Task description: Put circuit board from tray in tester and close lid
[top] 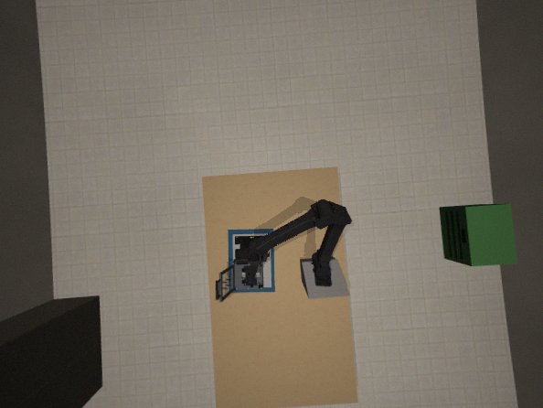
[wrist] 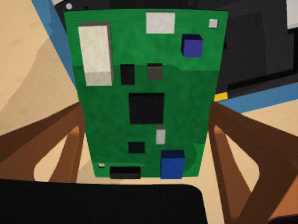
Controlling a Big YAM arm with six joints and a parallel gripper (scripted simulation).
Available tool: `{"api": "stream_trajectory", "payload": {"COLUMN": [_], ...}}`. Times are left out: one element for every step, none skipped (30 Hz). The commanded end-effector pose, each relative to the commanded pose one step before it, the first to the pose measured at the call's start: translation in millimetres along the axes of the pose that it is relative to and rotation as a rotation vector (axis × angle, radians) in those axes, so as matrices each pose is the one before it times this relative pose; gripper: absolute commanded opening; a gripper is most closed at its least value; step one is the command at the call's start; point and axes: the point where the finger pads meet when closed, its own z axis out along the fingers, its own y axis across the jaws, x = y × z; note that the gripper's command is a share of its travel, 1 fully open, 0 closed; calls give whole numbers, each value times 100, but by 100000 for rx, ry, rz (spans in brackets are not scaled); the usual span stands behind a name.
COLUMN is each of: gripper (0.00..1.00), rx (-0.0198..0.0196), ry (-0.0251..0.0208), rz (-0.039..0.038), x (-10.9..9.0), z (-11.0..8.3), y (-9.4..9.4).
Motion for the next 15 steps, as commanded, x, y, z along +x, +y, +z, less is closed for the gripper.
{"api": "stream_trajectory", "payload": {"gripper": [72, 72, 72, 72, 72, 72, 72, 72, 72, 72, 72, 72, 72, 72, 72], "rx": [4548, -4, -4, -4, 0, 0, -4, -4, -3, -3, -3, -3, -3, -3, -3], "ry": [-1805, 0, 0, 0, 0, 0, 0, 0, 0, 0, 0, 0, 0, 0, 0], "rz": [-6813, -1241, -1204, -1167, 0, 0, -1131, -1094, -1057, -1020, -984, -947, -911, -875, -839], "x": [-159, 0, 0, 0, 0, 0, 0, 0, 0, 0, 0, 0, 0, 0, 0], "z": [-1734, 1, 1, 1, 0, 0, 1, 1, 1, 1, 1, 1, 1, 1, 1], "y": [-1564, 1, 1, 1, 0, 0, 1, 1, 1, 1, 1, 1, 1, 1, 1]}}
